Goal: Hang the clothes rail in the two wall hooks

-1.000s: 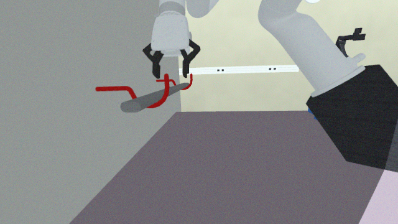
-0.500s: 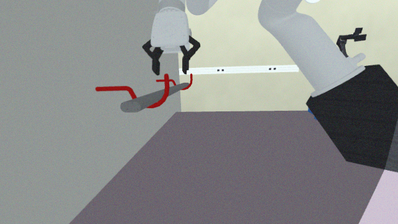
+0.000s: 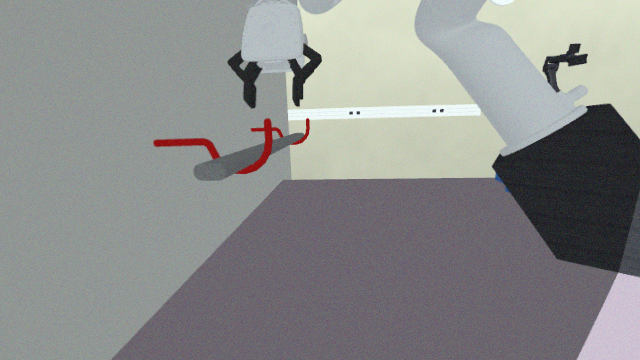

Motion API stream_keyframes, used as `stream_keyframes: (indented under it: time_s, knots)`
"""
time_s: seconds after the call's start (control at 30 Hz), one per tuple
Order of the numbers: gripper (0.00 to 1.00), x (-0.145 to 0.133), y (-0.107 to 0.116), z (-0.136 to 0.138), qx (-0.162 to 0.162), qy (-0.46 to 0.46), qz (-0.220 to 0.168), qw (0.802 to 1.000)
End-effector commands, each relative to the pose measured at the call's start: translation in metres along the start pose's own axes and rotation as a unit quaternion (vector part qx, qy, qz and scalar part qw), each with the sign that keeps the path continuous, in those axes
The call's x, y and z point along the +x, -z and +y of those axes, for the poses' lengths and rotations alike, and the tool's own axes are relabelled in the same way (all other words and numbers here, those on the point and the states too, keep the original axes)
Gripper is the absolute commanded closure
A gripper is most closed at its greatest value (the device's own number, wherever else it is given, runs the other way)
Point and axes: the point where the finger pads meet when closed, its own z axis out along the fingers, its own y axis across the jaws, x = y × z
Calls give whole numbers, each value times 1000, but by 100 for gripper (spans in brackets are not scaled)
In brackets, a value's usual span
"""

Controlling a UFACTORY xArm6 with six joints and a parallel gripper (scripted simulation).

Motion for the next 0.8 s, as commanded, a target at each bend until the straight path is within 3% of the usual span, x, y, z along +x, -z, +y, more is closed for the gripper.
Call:
stream_keyframes:
  time_s: [0.0, 0.77]
  knots:
    - [18, -2, 7, -1, 2, 0, 0, 1000]
    - [18, -14, 40, -1, 2, 0, 0, 1000]
